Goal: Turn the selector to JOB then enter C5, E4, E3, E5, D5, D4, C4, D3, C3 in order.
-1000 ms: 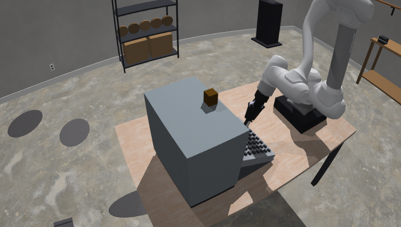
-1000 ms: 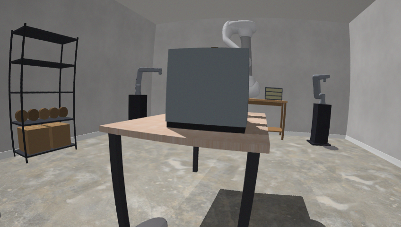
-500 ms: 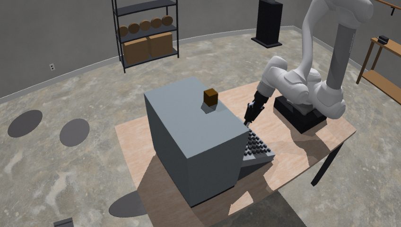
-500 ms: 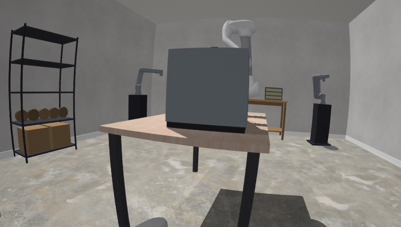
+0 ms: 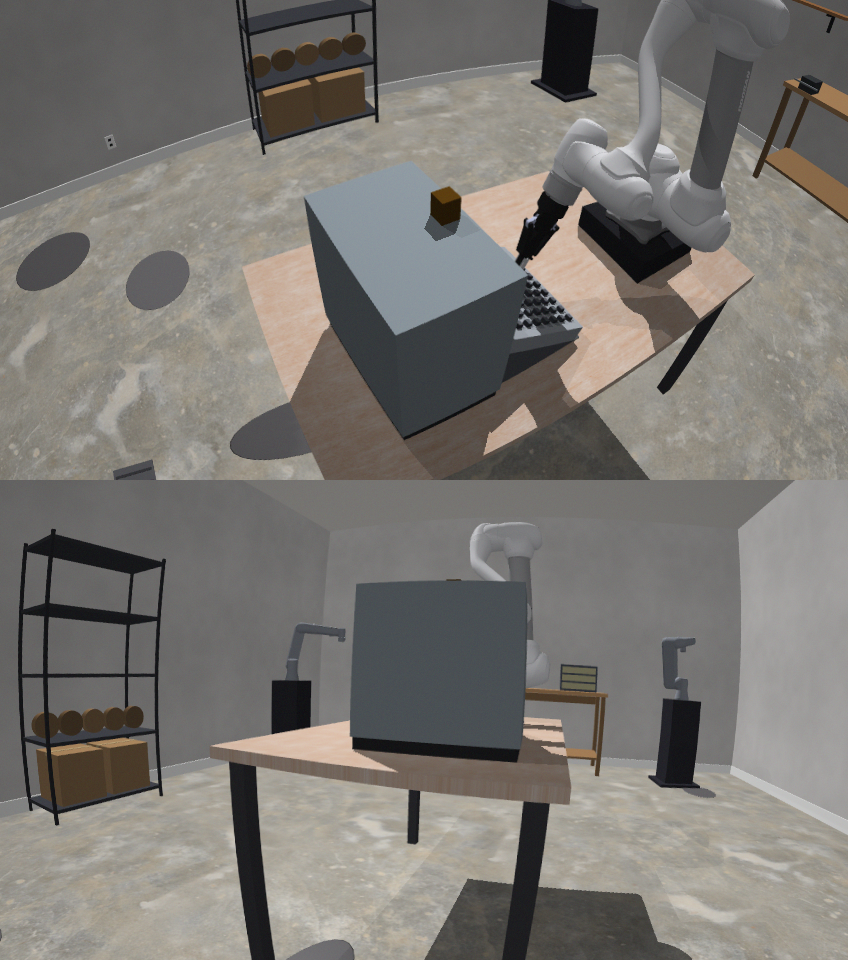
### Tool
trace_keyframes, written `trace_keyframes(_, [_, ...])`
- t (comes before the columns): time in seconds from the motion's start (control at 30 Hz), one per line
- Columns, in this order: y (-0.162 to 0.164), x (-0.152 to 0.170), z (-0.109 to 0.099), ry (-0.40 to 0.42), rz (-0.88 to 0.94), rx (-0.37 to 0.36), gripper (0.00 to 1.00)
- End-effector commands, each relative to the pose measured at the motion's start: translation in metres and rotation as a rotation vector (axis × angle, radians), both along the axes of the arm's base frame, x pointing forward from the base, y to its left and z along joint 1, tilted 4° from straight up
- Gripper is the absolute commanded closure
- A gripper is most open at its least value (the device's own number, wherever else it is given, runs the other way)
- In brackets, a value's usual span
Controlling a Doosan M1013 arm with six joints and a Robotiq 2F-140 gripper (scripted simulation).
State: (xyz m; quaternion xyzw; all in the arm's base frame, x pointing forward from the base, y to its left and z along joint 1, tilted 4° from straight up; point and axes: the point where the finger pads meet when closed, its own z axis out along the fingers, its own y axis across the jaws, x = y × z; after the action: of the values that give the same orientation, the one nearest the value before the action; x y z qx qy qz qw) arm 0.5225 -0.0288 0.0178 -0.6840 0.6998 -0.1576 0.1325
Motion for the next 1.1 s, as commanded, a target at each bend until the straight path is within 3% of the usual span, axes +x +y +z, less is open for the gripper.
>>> trace_keyframes(0.0, [0.0, 0.0, 0.0, 0.0, 0.0, 0.0, 1.0])
trace_keyframes(0.57, [0.0, 0.0, 0.001, 0.0, 0.0, 0.0, 1.0])
trace_keyframes(1.07, [0.001, -0.008, 0.018, 0.0, 0.0, 0.0, 1.0])
